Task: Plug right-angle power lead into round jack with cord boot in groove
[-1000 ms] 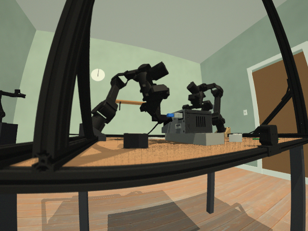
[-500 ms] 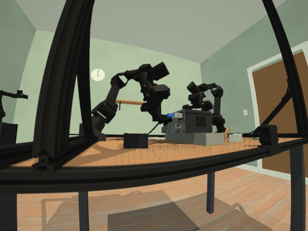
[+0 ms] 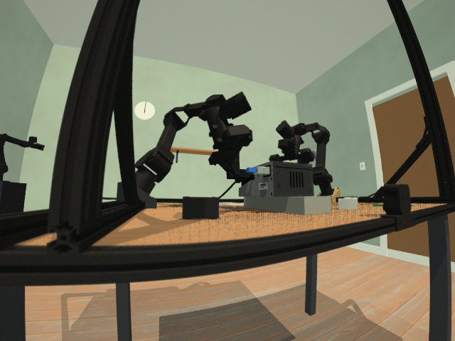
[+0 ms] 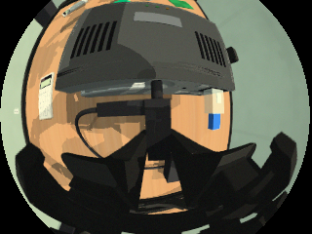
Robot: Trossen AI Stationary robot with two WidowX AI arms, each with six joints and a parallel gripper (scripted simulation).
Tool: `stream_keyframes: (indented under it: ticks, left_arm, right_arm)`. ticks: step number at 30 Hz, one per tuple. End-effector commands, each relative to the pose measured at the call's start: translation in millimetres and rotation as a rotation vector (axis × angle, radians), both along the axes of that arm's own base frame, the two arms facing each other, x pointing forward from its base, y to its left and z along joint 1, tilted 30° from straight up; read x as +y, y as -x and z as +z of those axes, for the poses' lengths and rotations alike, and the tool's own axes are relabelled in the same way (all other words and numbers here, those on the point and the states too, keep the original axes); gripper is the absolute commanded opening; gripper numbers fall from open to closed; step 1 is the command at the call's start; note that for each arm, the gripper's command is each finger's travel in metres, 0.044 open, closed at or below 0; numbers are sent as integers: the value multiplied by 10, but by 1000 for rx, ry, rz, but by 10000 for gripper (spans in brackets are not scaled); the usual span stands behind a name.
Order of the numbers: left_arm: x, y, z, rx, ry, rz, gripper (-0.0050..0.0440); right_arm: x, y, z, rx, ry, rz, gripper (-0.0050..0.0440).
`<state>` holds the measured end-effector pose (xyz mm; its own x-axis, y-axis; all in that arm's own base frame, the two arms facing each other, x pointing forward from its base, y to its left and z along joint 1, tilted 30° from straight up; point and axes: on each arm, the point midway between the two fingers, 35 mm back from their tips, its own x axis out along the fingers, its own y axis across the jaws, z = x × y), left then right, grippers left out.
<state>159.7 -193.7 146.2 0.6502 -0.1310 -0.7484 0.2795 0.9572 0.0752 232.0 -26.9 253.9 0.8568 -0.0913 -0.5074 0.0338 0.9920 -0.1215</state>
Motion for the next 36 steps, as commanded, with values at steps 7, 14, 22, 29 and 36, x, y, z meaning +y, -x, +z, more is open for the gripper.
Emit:
stream_keyframes:
  ticks: [7, 14, 22, 29, 36]
  left_arm:
    - [-16, -4, 7, 4, 3, -4, 0]
    - [-23, -20, 16, 4, 3, -4, 0]
    - [-30, -37, 25, 3, 3, -5, 0]
    - [-32, -44, 29, 3, 3, -5, 0]
    - [-33, -45, 30, 3, 3, -5, 0]
  right_arm:
    - [-2, 1, -4, 3, 3, 1, 400]
    - [-2, 1, -4, 3, 3, 1, 400]
    - [-2, 1, -4, 3, 3, 1, 400]
    - [-2, 1, -4, 3, 3, 1, 400]
    - [-2, 1, -4, 3, 3, 1, 400]
